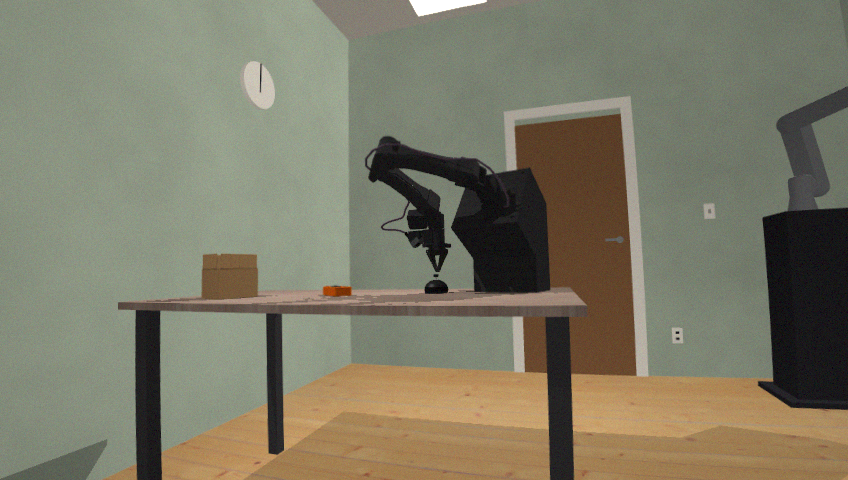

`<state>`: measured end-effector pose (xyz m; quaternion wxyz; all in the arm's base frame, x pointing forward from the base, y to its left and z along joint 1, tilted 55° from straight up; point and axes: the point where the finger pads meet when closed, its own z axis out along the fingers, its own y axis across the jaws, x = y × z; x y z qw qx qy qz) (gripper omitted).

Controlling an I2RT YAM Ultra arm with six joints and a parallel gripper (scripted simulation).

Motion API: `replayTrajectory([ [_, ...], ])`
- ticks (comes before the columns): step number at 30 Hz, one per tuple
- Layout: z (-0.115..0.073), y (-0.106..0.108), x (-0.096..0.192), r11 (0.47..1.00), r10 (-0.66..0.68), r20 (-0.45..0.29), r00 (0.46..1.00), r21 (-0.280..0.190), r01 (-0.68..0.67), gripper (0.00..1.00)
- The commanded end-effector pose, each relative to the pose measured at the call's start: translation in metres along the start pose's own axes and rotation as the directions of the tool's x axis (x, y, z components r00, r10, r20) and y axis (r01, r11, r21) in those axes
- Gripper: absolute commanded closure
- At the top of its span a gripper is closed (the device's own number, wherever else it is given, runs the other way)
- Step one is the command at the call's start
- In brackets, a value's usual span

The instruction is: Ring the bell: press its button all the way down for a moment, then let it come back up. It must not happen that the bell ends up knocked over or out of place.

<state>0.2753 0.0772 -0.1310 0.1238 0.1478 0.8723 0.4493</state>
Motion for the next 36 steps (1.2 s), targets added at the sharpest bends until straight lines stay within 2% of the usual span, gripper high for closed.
replayTrajectory([
  [1, -0.003, -0.005, 0.004, 1.0, 0.017, 0.011, 1.0, 0.013, -0.017, 1.0],
  [19, -0.003, -0.005, 0.003, 1.0, 0.016, 0.012, 1.0, 0.013, -0.016, 1.0],
  [24, -0.004, 0.001, -0.016, 1.0, -0.013, 0.033, 0.999, 0.009, 0.013, 1.0],
  [29, -0.005, 0.002, -0.019, 1.0, -0.013, 0.032, 0.999, 0.009, 0.013, 1.0],
  [35, -0.005, 0.002, -0.02, 1.0, -0.013, 0.033, 0.999, 0.01, 0.012, 1.0],
  [36, -0.006, 0.002, -0.012, 1.0, 0.004, 0.021, 1.0, 0.012, -0.004, 1.0],
])
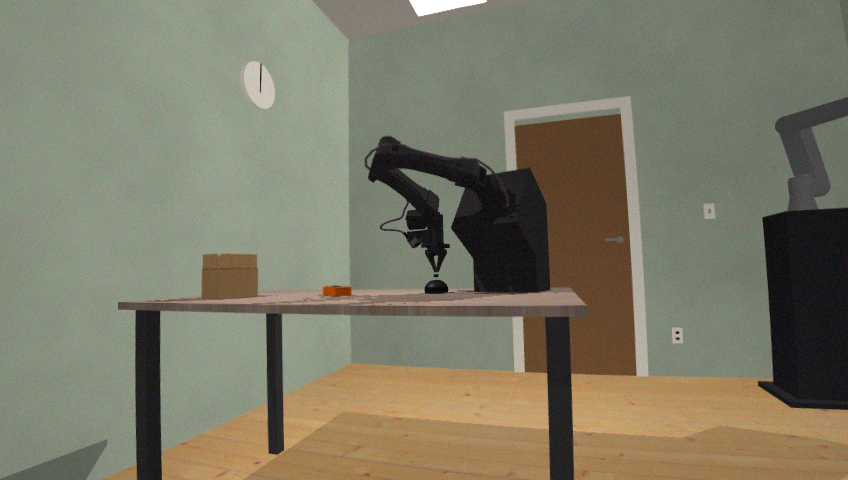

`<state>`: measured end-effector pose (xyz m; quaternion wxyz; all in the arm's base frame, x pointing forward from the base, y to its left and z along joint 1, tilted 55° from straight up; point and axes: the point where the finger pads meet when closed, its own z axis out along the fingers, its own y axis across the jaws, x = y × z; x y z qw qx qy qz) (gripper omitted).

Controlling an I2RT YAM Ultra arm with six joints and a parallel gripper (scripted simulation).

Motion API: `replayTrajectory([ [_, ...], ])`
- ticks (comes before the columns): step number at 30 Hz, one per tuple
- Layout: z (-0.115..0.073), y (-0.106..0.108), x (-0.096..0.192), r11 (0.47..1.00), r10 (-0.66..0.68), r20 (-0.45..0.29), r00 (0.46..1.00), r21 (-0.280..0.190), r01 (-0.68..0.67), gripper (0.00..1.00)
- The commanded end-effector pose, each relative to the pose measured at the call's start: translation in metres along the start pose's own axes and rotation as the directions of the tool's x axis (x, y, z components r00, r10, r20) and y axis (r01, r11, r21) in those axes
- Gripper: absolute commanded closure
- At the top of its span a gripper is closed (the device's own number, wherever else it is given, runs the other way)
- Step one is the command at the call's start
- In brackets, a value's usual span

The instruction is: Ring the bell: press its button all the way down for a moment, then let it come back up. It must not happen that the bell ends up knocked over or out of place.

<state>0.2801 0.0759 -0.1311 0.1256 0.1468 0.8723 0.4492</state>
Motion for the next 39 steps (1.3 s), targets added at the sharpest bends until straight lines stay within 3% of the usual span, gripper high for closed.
replayTrajectory([
  [1, -0.0063, 0.0017, -0.0065, 1.0, 0.007, 0.018, 1.0, 0.012, -0.008, 1.0],
  [39, 0.0002, 0.0054, -0.0122, 1.0, -0.026, 0.025, 0.999, 0.007, 0.026, 1.0],
])
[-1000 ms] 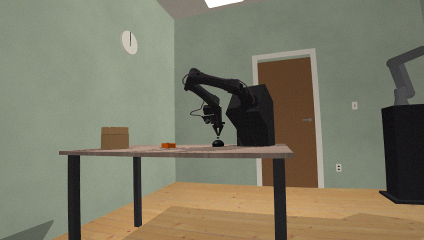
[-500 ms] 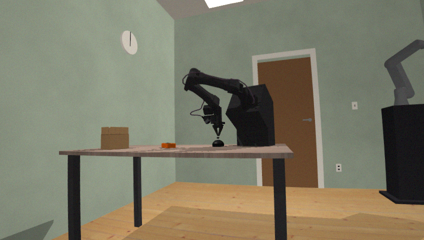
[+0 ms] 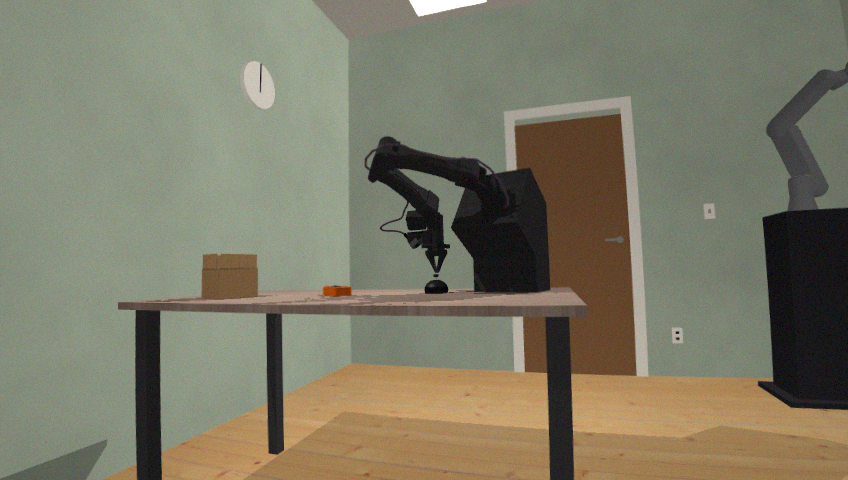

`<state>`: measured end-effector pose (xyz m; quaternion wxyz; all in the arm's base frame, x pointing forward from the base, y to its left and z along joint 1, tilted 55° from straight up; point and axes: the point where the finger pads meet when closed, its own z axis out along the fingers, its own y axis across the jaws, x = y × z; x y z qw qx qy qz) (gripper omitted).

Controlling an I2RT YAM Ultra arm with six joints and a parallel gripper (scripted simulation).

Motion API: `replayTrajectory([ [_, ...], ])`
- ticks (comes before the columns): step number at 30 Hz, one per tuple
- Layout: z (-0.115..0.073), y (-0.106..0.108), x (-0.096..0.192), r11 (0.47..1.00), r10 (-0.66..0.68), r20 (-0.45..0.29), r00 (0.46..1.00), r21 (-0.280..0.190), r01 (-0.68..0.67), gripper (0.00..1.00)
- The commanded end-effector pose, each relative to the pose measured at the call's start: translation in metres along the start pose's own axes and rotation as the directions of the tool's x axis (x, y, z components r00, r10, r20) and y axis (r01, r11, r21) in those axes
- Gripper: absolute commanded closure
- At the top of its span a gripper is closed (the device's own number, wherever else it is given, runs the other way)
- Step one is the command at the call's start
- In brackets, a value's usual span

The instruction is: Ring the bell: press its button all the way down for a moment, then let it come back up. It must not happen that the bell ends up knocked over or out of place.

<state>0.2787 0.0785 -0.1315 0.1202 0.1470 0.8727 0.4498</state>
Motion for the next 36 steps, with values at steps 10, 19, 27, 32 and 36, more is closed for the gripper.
replayTrajectory([
  [10, 0.0077, -0.0036, -0.0111, 1.0, -0.006, 0.028, 1.0, 0.009, 0.006, 1.0],
  [19, 0.0077, -0.0036, -0.0111, 1.0, -0.006, 0.028, 1.0, 0.009, 0.006, 1.0],
  [27, 0.0077, -0.0036, -0.0111, 1.0, -0.007, 0.028, 1.0, 0.009, 0.007, 1.0],
  [32, 0.0077, -0.0036, -0.0111, 1.0, -0.007, 0.028, 1.0, 0.009, 0.007, 1.0],
  [36, 0.0077, -0.0036, -0.0111, 1.0, -0.007, 0.028, 1.0, 0.009, 0.007, 1.0],
])
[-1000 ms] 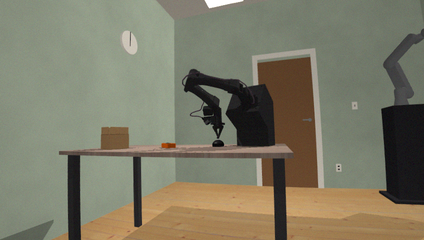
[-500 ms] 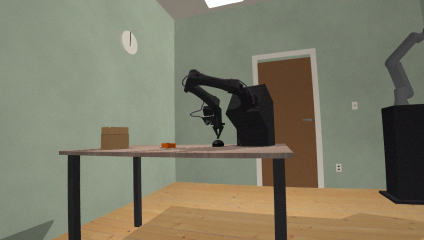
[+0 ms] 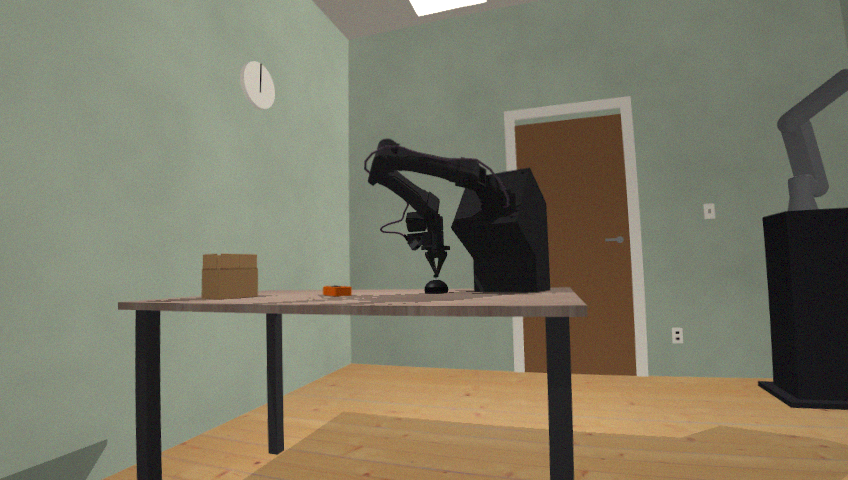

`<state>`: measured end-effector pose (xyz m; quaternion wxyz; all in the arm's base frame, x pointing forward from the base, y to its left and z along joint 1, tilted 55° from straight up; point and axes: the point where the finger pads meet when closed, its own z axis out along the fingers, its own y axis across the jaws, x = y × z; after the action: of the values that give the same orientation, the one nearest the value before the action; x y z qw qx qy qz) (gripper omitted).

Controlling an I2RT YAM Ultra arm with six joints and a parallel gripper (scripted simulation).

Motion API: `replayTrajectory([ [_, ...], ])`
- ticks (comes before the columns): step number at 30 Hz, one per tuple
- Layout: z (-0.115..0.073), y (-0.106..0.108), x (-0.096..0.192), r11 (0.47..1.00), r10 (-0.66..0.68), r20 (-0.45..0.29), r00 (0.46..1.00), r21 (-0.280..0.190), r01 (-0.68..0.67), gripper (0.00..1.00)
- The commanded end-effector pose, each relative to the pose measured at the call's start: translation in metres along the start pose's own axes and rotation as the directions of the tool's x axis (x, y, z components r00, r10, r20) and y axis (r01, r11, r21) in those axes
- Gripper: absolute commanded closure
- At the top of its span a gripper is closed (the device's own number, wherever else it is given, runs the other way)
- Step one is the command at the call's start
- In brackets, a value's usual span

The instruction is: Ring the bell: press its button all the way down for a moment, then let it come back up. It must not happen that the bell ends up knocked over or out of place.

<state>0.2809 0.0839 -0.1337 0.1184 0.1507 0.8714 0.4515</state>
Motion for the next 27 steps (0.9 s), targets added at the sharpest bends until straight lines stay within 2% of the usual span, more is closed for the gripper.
replayTrajectory([
  [1, 0.0016, -0.005, -0.0113, 1.0, -0.016, 0.028, 0.999, 0.012, 0.016, 1.0],
  [27, 0.006, -0.005, -0.0113, 1.0, -0.015, 0.029, 0.999, 0.012, 0.014, 1.0],
])
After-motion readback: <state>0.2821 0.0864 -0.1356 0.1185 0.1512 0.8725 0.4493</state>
